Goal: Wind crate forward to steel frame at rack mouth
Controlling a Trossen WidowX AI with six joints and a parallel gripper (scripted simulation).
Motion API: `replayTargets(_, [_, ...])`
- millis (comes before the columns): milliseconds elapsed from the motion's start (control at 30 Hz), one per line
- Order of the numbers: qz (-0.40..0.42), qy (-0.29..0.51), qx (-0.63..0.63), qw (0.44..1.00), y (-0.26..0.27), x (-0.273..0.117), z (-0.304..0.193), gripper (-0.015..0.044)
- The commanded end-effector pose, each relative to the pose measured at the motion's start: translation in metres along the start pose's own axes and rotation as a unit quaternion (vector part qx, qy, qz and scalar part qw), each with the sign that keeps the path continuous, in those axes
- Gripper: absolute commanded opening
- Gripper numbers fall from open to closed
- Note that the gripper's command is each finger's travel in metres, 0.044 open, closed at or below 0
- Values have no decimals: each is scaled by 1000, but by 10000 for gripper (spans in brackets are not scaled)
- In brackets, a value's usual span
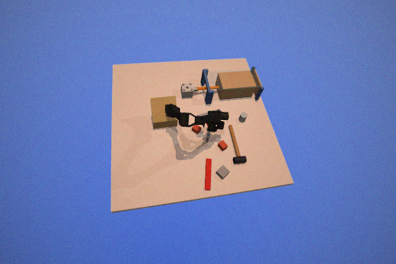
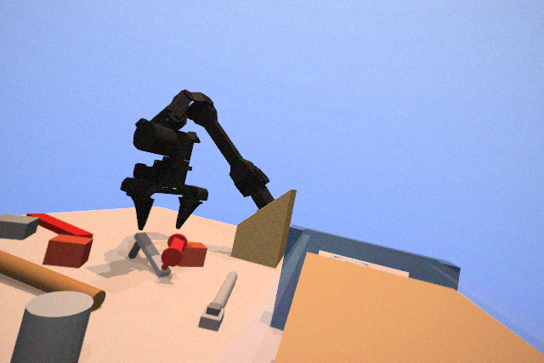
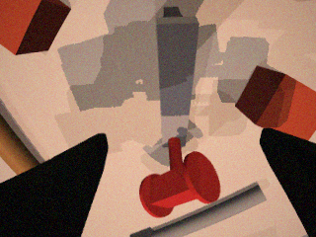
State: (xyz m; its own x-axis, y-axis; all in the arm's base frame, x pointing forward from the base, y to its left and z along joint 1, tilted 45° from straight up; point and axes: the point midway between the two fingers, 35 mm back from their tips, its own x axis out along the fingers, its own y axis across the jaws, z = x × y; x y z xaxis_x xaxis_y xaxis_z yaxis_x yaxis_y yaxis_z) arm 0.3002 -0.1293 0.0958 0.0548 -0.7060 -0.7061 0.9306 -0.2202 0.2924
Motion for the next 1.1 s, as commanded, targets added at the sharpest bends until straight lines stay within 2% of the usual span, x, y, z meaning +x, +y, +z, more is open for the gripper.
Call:
replayTargets(0, [2,3,-5,1000,1,25,-4,440])
replayTargets(400, [2,2,-5,1000,1,56,-5,440])
replayTargets(933, [2,1,-5,1000,1,71,-5,440])
replayTargets(1067, [6,-1,2,1000,3,67,-2,335])
